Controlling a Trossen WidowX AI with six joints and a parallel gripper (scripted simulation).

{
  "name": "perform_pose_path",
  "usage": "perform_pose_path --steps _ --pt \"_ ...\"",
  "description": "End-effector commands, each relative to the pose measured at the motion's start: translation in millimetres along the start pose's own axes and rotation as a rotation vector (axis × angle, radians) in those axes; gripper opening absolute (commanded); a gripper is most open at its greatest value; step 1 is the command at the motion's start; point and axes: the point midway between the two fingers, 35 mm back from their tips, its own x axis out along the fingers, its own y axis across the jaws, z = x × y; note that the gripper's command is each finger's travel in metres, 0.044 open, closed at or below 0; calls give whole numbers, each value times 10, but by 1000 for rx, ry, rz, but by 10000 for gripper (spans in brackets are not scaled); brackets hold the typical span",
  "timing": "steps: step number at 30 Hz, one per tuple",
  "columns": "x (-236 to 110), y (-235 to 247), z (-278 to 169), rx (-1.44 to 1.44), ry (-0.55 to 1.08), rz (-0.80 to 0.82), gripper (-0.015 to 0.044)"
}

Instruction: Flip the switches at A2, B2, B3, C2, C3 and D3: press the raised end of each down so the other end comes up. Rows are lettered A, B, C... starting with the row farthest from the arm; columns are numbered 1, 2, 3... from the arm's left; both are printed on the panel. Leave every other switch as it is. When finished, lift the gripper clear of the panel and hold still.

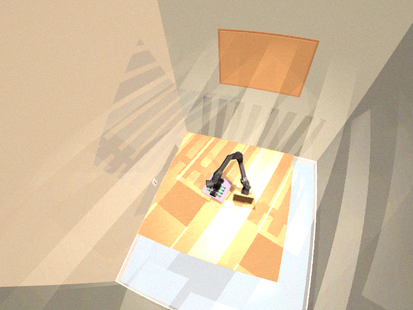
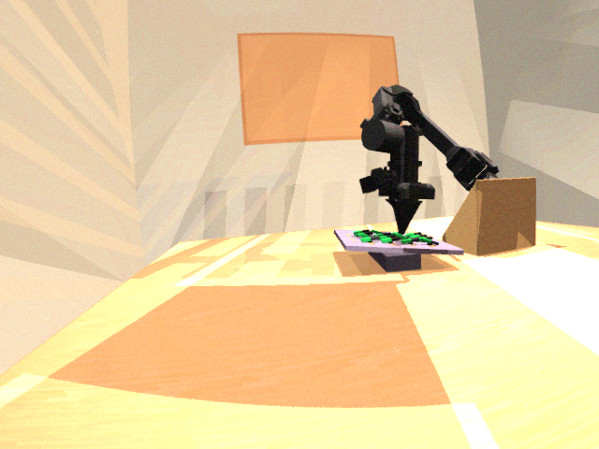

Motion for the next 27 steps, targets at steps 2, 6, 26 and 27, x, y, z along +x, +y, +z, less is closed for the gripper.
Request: perform_pose_path --steps 2,6,26,27 --pt "4 -1 1 -3 -2 -2 0" --pt "5 -1 1 -3 -2 -2 0" --pt "32 -2 2 -3 -3 -2 0" --pt "34 -2 2 -3 -3 -2 0"
